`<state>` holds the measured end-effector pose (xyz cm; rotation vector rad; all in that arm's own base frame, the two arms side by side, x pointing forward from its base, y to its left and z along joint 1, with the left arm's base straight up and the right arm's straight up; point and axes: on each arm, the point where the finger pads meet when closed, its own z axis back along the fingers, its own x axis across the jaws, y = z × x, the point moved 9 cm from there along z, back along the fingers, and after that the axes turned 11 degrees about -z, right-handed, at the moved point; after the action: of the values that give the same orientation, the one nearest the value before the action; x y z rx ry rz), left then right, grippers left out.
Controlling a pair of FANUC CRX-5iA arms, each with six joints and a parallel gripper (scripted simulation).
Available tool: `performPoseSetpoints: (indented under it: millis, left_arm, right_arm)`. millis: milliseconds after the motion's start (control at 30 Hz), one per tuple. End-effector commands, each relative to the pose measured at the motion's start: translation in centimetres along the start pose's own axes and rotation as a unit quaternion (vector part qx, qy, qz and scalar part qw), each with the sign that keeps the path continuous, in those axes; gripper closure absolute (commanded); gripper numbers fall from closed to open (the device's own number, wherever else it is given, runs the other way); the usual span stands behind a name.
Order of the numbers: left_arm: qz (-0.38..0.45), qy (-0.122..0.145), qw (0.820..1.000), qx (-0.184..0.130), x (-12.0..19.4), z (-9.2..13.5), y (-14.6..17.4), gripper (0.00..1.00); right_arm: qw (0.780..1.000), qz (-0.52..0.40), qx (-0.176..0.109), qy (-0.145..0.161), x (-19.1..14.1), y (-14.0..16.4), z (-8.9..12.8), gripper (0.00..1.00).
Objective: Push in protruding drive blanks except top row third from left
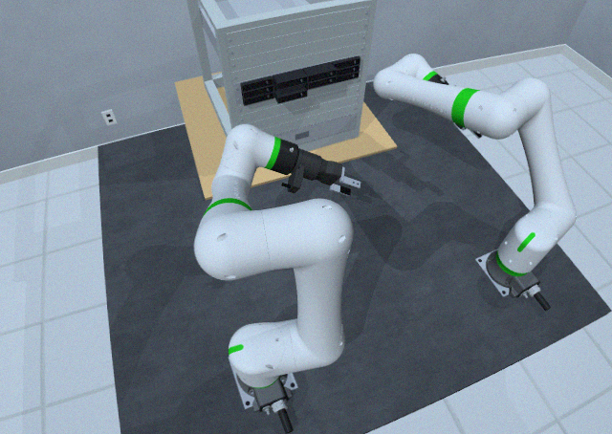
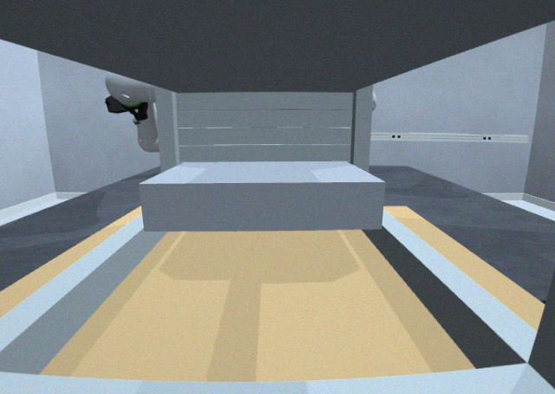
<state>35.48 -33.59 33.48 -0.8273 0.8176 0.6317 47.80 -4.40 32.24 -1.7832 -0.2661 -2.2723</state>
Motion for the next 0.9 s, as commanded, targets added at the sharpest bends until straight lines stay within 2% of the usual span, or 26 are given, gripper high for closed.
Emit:
performPoseSetpoints:
  millis: [0,200,267,433,600,767,833,867]
  left_arm:
    - [-0.001,0.0,1.0,0.0,-0.1,0.0,0.0,0.0]
    - [-0.001,0.0,1.0,0.0,-0.1,0.0,0.0,0.0]
    - [-0.001,0.0,1.0,0.0,-0.1,0.0,0.0,0.0]
    - [-0.001,0.0,1.0,0.0,-0.1,0.0,0.0,0.0]
    - [-0.001,0.0,1.0,0.0,-0.1,0.0,0.0,0.0]
    - [-0.001,0.0,1.0,0.0,-0.1,0.0,0.0,0.0]
    - [-0.001,0.0,1.0,0.0,-0.1,0.0,0.0,0.0]
    - [-0.001,0.0,1.0,0.0,-0.1,0.0,0.0,0.0]
  right_arm:
    - [1.0,-0.022,-0.013,0.012,0.3,1.3,-0.6,0.0]
    - [0.996,-0.07,-0.044,0.035,0.8,3.9,-2.1,0.0]
    - [0.996,-0.07,-0.044,0.035,0.8,3.9,-2.1,0.0]
    - [0.988,-0.122,-0.078,0.058,1.4,6.6,-3.8,0.0]
    - [0.972,-0.186,-0.12,0.08,2.1,9.7,-6.1,0.0]
    - [0.945,-0.261,-0.171,0.1,3.0,12.8,-8.9,0.0]
    - [0.945,-0.261,-0.171,0.1,3.0,12.8,-8.9,0.0]
    - [0.938,-0.277,-0.182,0.104,3.2,13.5,-9.5,0.0]
